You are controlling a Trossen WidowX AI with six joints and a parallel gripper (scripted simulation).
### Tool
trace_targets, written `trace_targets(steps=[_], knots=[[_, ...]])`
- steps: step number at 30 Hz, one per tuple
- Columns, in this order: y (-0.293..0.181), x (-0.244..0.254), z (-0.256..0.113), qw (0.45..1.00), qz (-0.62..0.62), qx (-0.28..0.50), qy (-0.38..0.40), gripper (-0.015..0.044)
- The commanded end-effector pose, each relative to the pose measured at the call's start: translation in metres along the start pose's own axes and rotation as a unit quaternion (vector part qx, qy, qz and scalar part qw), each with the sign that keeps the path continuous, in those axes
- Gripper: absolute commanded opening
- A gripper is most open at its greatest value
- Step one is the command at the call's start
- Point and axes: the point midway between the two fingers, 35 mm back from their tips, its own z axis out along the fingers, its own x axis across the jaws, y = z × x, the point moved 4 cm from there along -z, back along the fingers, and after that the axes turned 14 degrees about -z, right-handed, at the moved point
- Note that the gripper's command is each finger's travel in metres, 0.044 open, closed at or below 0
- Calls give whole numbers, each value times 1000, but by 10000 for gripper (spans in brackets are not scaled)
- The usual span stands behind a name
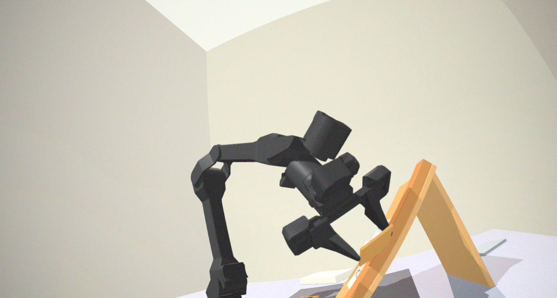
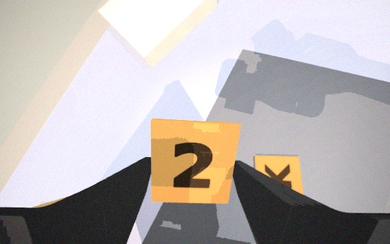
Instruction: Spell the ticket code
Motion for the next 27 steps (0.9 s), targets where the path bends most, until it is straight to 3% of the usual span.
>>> trace_targets(steps=[1, 22, 27], knots=[[4, 13, -11, 999, -28, -24, 19, 0], [16, 67, -76, 980, -127, -122, 95, 0], [-1, 85, -84, 974, -158, -117, 112, 0]])
